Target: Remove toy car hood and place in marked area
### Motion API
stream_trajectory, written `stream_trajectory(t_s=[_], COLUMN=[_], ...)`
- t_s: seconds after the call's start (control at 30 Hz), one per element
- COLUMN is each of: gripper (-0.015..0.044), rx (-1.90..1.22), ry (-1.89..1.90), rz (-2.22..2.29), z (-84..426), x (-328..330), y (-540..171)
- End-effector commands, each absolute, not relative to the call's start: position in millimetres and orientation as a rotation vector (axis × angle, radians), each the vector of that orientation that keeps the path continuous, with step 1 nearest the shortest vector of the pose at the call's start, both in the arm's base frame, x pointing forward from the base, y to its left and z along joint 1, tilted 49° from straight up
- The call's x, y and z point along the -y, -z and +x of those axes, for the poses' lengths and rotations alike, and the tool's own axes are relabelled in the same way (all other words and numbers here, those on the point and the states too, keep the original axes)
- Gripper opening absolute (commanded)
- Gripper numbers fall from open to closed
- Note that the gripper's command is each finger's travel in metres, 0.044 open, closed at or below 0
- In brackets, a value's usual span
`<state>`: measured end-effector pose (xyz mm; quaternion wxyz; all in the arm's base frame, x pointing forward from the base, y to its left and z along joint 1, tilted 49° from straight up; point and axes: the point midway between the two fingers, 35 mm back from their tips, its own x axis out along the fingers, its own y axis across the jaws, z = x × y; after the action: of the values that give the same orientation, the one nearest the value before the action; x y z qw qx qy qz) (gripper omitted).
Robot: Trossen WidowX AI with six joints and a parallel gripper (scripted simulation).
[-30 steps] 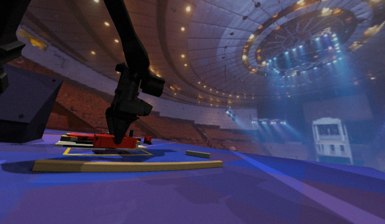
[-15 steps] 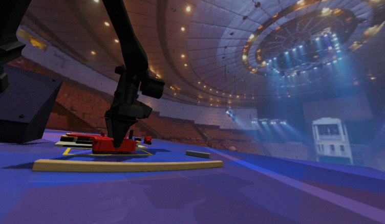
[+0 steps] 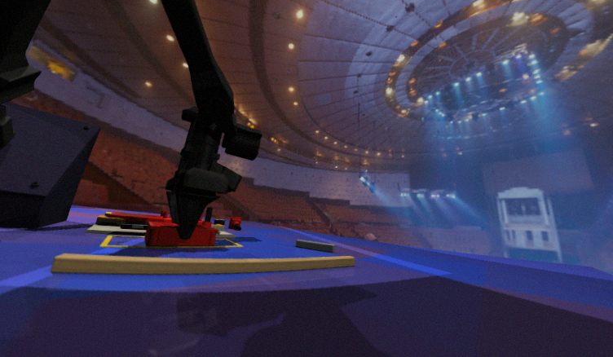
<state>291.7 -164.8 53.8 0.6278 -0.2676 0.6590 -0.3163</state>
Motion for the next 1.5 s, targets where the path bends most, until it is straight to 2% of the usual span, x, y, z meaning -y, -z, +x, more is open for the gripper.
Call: stream_trajectory(t_s=[0.0,0.47,0.83,1.47], gripper=[0.0079,0.044,0.044,0.044], rx=[-1.51,-1.51,-1.508,-1.508], ry=[0.725,0.725,0.726,0.726], rz=[-0.613,-0.613,-0.617,-0.617], z=[292,292,297,297], x=[165,165,111,109], y=[-54,-54,-100,-101])
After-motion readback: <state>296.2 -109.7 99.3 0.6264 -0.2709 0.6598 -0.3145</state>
